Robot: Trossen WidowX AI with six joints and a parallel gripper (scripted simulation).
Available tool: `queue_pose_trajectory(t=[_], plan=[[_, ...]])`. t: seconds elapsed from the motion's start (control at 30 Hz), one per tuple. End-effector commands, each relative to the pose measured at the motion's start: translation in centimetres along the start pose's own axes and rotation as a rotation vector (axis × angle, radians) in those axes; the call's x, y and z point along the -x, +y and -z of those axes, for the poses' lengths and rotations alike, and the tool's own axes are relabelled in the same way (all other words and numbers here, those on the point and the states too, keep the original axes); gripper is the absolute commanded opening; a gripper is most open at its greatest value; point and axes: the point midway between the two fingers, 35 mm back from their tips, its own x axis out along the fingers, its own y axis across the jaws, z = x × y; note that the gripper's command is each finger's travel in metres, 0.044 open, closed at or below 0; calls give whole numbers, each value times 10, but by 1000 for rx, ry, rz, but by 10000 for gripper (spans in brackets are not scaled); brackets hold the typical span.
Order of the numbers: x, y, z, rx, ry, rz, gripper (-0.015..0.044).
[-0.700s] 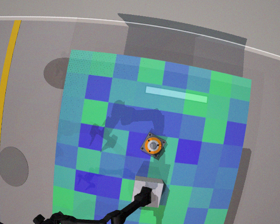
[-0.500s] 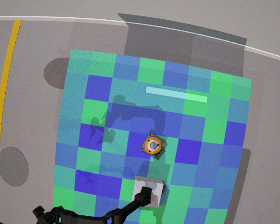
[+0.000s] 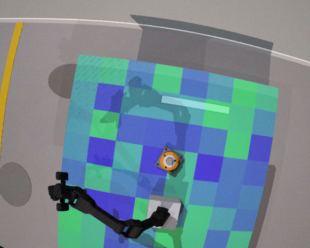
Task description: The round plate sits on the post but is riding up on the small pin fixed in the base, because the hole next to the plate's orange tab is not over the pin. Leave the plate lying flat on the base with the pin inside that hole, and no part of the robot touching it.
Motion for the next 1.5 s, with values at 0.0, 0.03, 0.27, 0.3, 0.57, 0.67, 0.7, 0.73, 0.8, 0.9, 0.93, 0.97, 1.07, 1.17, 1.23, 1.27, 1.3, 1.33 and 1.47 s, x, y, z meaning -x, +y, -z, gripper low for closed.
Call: queue_pose_trajectory(t=[0.0,0.03,0.27,0.3,0.57,0.67,0.7,0.73,0.8,0.9,0.93,0.97,1.07,1.17,1.23,1.27,1.3,1.33,1.47], plan=[[30,-62,29,-101,45,144,0],[40,-78,38,-131,57,184,0],[117,-171,107,-348,135,440,0],[130,-182,119,-383,147,477,0],[234,-232,223,-631,282,753,0],[261,-237,251,-707,314,808,0],[277,-239,267,-754,331,837,0],[295,-239,287,-812,351,870,0],[325,-235,320,-912,385,921,0],[355,-226,354,-1020,420,967,0],[362,-223,364,-1051,430,979,0],[375,-216,379,-1103,446,996,0],[414,-186,431,-1292,502,1044,0],[434,-163,460,-1412,535,1061,0],[439,-158,468,-1452,545,1065,0],[439,-158,468,-1452,545,1065,0],[439,-158,468,-1452,545,1065,0],[439,-158,469,-1452,545,1065,0],[428,-165,487,-1451,545,1065,0]])
